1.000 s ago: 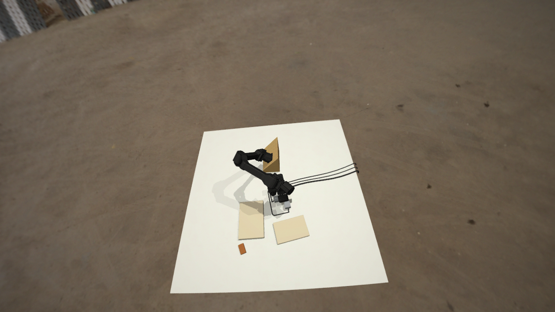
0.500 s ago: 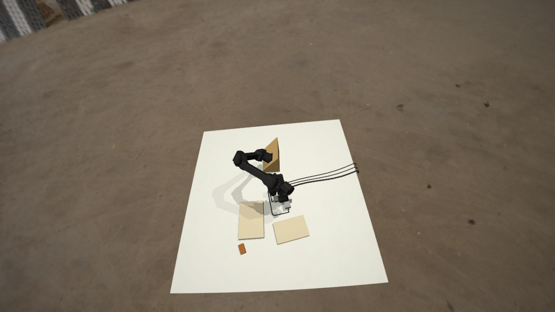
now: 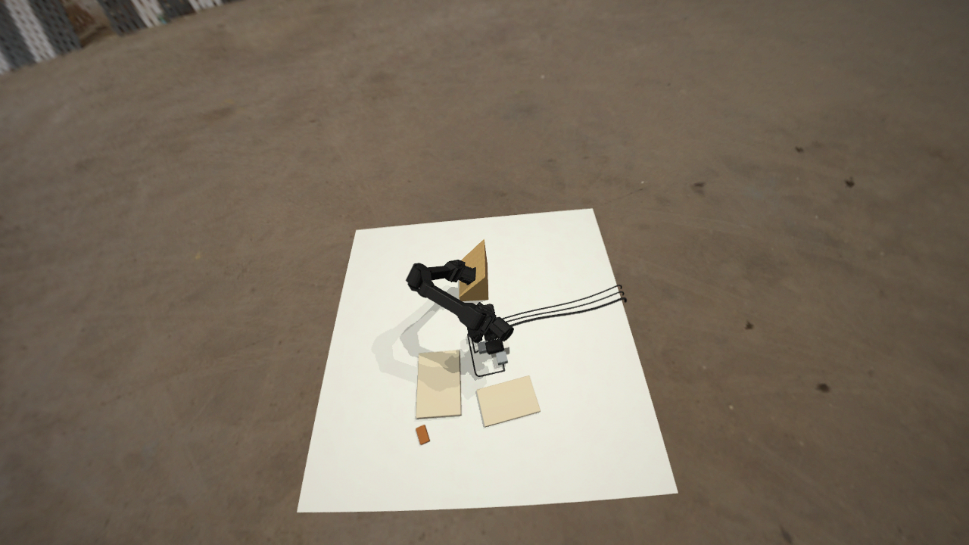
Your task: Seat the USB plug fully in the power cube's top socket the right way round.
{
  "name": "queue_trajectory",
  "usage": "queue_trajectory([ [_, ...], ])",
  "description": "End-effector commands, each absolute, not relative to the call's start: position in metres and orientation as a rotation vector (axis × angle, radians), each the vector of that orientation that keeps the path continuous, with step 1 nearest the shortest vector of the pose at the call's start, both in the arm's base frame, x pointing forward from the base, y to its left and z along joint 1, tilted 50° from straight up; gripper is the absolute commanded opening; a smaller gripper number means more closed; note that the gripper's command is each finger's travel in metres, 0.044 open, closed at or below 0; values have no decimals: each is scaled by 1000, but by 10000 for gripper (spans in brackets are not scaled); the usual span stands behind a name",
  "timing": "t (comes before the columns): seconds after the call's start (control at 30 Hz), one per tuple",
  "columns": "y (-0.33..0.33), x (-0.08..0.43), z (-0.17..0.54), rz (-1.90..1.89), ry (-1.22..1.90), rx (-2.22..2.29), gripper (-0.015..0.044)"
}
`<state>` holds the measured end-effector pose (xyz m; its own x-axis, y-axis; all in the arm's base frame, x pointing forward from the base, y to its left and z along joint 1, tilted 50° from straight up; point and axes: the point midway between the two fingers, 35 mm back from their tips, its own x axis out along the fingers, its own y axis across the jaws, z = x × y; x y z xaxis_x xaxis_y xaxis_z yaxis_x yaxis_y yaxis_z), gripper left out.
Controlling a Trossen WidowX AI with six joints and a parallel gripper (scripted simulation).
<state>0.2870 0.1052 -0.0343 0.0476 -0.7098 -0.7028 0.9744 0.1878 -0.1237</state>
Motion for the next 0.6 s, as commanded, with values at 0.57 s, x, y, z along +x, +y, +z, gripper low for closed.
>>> queue_trajectory([
  [0.57,104,287,-36,-1349,746,449,0],
])
